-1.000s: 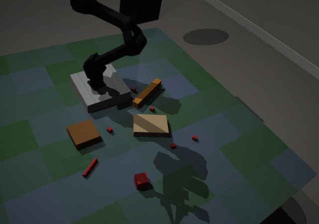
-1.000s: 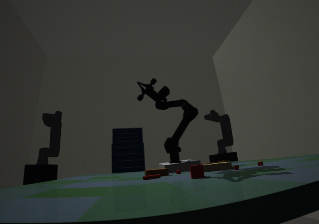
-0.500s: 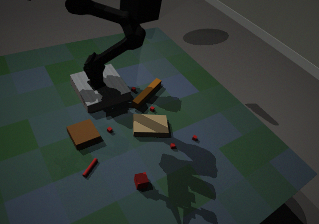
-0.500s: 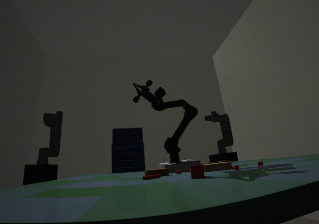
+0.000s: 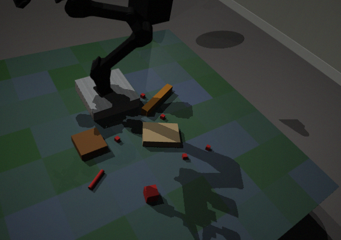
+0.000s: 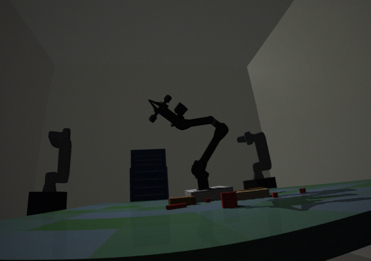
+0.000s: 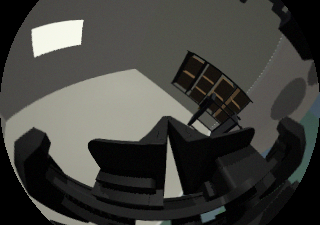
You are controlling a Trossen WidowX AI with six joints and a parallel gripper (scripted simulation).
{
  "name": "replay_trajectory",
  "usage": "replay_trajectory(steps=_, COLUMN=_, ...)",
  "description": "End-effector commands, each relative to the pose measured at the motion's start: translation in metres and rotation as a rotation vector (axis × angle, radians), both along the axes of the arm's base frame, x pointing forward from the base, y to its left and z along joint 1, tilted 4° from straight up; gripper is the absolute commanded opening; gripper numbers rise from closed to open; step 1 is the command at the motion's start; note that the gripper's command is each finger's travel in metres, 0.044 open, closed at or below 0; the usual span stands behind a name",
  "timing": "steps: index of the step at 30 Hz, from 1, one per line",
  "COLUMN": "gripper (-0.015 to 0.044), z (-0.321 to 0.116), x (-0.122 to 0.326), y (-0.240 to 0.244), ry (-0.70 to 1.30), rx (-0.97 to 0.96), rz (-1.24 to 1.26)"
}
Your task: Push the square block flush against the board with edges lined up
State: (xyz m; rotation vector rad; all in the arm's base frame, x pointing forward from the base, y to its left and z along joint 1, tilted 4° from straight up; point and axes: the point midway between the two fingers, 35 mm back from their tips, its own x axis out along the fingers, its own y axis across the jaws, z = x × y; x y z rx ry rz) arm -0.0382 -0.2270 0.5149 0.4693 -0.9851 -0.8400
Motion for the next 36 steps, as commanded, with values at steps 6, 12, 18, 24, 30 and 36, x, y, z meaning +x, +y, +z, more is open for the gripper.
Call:
replay_trajectory(steps=6, gripper=0.0, z=-0.014, x=0.008, y=-0.025, ry=0.0, rx=0.047, rz=0.017)
replay_trajectory(steps=12, gripper=0.0, z=-0.026, x=0.016, y=-0.041, ry=0.025, rx=0.082, rz=0.023)
replay_trajectory(steps=18, gripper=0.0, z=-0.039, x=0.028, y=-0.057, ry=0.061, rx=0.117, rz=0.031)
replay_trajectory(steps=24, gripper=0.0, z=-0.053, x=0.043, y=-0.07, ry=0.112, rx=0.147, rz=0.042)
replay_trajectory(steps=30, gripper=0.0, z=-0.069, x=0.059, y=-0.083, ry=0.165, rx=0.185, rz=0.055)
replay_trajectory(steps=36, gripper=0.0, z=-0.086, x=0.077, y=-0.094, ry=0.224, rx=0.226, rz=0.072)
